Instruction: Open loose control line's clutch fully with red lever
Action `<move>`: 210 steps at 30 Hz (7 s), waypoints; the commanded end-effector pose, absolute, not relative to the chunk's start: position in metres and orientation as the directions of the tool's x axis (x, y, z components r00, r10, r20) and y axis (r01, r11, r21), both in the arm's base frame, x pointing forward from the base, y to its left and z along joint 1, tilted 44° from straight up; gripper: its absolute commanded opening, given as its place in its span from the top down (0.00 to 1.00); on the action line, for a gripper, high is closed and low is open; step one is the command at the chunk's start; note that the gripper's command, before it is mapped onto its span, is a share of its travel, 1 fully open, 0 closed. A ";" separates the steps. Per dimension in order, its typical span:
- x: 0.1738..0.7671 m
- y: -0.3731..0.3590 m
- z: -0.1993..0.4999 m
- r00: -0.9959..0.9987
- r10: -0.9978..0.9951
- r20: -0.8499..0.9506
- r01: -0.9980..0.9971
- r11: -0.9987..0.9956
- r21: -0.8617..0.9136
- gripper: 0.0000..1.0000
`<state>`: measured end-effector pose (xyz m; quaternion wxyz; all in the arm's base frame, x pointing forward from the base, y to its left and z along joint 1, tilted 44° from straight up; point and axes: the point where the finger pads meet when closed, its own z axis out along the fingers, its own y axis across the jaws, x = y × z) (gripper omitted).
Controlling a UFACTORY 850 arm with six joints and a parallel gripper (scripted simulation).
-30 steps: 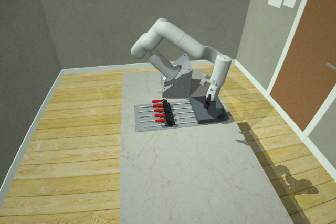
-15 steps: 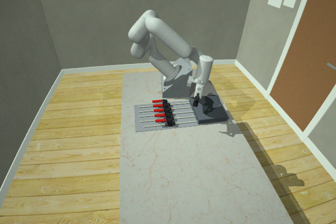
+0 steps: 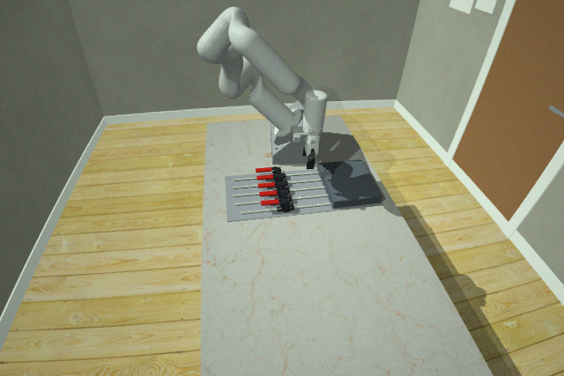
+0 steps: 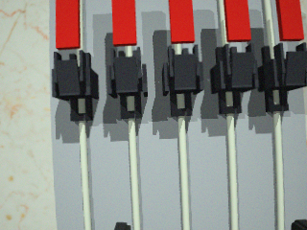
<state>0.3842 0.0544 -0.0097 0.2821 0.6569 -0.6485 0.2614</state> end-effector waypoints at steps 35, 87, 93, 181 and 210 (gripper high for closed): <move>0.361 0.043 -0.004 0.080 -0.719 0.691 -0.996 -0.041 0.073 1.00; 0.248 -0.068 -0.107 0.080 -0.719 0.691 -0.996 -0.041 0.073 1.00; 0.248 -0.069 -0.108 0.080 -0.719 0.691 -0.996 -0.041 0.073 1.00; 0.282 -0.068 -0.111 0.080 -0.719 0.691 -0.996 -0.041 0.073 1.00; 0.253 -0.069 -0.109 0.080 -0.719 0.691 -0.996 -0.041 0.073 1.00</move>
